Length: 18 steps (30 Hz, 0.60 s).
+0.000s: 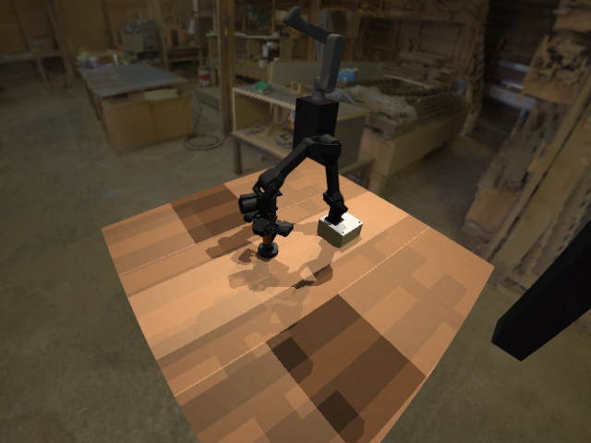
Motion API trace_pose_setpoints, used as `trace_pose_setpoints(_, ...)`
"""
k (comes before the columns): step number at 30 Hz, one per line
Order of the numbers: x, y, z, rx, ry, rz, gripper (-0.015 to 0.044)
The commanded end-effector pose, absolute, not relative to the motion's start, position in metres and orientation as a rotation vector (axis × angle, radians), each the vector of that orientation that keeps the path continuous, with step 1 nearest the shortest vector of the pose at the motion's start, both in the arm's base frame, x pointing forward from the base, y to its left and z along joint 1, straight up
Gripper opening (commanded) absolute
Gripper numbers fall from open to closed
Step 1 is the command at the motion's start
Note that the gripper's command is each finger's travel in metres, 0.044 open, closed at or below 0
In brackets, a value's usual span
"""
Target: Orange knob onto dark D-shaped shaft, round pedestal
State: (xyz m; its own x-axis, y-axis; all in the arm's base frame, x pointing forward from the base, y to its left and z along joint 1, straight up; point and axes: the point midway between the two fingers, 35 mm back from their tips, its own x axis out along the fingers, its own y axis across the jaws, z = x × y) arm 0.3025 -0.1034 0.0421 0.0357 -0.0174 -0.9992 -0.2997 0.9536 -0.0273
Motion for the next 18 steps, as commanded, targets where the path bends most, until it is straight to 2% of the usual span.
trace_pose_setpoints(1,0.302,-0.1031,0.0439,-0.26,1.522,0.225,0.0)
trace_pose_setpoints(18,0.2953,-0.0996,0.0445,-0.426,1.5,0.386,0.0)
